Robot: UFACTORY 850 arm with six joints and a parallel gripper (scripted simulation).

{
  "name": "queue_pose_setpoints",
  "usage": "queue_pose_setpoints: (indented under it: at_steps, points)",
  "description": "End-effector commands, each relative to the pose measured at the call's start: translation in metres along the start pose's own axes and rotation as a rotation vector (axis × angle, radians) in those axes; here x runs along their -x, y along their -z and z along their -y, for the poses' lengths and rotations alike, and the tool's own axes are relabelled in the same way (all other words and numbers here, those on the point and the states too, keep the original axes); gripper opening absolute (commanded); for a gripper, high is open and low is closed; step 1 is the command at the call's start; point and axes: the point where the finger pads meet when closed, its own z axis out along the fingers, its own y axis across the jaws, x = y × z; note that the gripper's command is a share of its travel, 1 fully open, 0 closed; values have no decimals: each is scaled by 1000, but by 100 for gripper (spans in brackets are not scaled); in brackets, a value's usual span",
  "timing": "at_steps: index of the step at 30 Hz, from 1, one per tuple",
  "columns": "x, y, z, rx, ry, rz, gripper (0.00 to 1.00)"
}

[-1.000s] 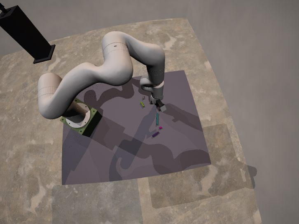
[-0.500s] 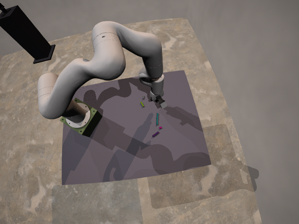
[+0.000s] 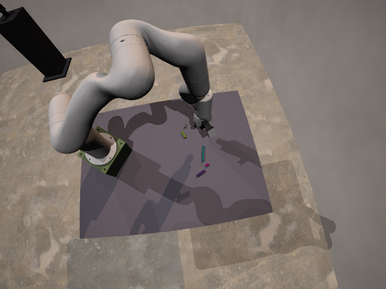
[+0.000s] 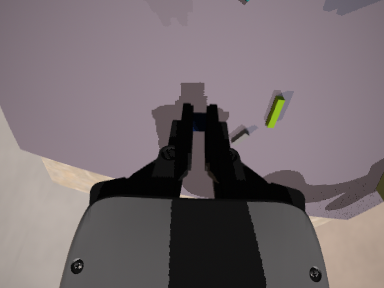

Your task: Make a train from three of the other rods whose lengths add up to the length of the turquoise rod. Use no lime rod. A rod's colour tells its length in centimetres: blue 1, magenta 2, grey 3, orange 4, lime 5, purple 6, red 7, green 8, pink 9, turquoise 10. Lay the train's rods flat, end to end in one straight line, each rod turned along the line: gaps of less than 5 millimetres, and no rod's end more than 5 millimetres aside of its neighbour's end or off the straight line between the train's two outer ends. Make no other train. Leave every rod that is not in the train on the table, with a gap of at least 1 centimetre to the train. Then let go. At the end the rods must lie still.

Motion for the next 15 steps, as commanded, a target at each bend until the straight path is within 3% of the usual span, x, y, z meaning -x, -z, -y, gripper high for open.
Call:
queue_pose_setpoints:
  at_steps: [1,8,15]
  points:
    - [0,1,1,-1,1,1,4]
    - [-6,1,-11,1,33,-15,4]
    - [-20,0,-58,-1,167,-45,4]
